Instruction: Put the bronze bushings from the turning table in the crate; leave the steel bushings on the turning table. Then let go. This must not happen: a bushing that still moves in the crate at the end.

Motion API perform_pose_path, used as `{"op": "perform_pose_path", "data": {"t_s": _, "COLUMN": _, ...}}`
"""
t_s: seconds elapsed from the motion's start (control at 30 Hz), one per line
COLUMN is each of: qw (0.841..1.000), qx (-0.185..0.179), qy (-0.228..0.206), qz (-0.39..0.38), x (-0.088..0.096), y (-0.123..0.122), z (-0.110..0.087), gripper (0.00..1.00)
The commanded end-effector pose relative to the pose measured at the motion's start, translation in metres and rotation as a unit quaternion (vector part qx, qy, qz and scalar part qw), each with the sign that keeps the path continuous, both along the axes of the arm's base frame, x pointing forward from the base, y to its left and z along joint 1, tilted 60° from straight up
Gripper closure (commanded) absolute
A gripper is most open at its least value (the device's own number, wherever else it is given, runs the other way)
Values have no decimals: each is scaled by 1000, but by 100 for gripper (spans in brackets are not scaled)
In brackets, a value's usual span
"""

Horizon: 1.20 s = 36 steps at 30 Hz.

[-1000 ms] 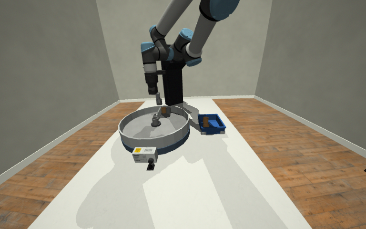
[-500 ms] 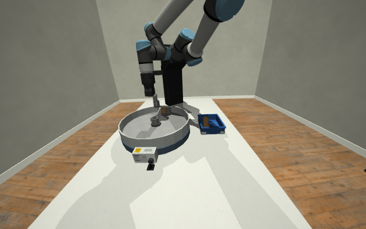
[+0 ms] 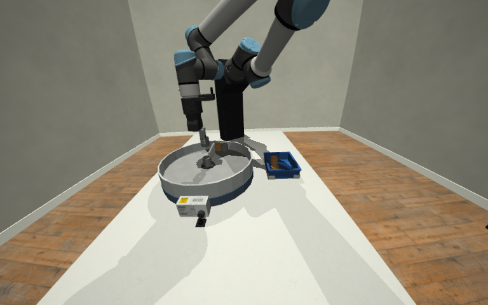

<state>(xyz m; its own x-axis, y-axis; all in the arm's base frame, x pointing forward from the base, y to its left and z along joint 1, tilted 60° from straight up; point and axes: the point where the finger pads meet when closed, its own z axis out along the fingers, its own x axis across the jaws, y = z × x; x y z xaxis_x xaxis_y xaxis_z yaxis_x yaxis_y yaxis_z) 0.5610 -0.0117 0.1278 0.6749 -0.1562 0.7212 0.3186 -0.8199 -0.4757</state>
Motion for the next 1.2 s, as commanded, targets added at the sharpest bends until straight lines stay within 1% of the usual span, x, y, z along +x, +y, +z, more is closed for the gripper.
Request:
{"op": "perform_pose_path", "data": {"t_s": 0.0, "qw": 1000, "qx": 1, "qy": 2, "qz": 1, "x": 4, "y": -1, "z": 2, "gripper": 100}}
{"op": "perform_pose_path", "data": {"t_s": 0.13, "qw": 1000, "qx": 1, "qy": 2, "qz": 1, "x": 4, "y": -1, "z": 2, "gripper": 100}}
{"op": "perform_pose_path", "data": {"t_s": 0.3, "qw": 1000, "qx": 1, "qy": 2, "qz": 1, "x": 21, "y": 12, "z": -11, "gripper": 100}}
{"op": "perform_pose_path", "data": {"t_s": 0.7, "qw": 1000, "qx": 1, "qy": 2, "qz": 1, "x": 21, "y": 12, "z": -11, "gripper": 100}}
{"op": "perform_pose_path", "data": {"t_s": 0.87, "qw": 1000, "qx": 2, "qy": 3, "qz": 1, "x": 38, "y": 26, "z": -23, "gripper": 100}}
{"op": "perform_pose_path", "data": {"t_s": 1.17, "qw": 1000, "qx": 2, "qy": 3, "qz": 1, "x": 38, "y": 26, "z": -23, "gripper": 100}}
